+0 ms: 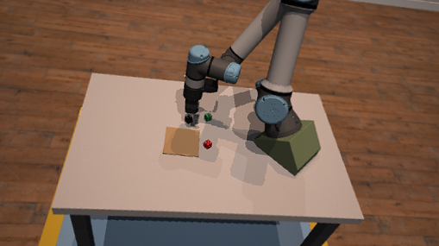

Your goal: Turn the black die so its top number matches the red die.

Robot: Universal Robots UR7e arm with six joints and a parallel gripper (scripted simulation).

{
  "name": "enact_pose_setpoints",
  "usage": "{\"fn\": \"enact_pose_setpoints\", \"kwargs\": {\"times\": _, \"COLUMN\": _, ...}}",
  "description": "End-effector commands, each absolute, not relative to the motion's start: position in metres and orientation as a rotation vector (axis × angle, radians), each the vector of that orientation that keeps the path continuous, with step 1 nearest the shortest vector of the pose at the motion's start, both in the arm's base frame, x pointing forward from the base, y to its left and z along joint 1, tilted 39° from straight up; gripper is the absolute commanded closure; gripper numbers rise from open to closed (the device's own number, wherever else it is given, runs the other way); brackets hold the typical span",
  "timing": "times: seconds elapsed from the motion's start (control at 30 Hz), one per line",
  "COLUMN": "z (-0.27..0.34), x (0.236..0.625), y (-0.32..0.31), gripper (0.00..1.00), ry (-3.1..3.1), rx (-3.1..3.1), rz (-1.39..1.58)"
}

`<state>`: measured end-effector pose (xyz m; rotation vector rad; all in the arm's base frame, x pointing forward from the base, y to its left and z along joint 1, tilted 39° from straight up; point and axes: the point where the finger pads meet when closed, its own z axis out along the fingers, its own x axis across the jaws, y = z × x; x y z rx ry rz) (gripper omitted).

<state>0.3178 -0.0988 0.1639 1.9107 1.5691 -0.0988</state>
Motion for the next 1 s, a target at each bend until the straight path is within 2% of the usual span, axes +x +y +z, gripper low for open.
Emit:
{"fn": "enact_pose_setpoints", "kwargs": {"times": 0.0, "z": 0.155, "x": 0.315, "y": -0.086, "gripper": 0.00, "ry": 1.569, "rx": 1.910, "rz": -0.099}}
{"fn": "enact_pose_setpoints", "kwargs": {"times": 0.97, "z": 0.095, "x": 0.293, "y": -0.011, "gripper": 0.00, "ry": 1.569, "rx": 1.910, "rz": -0.099}}
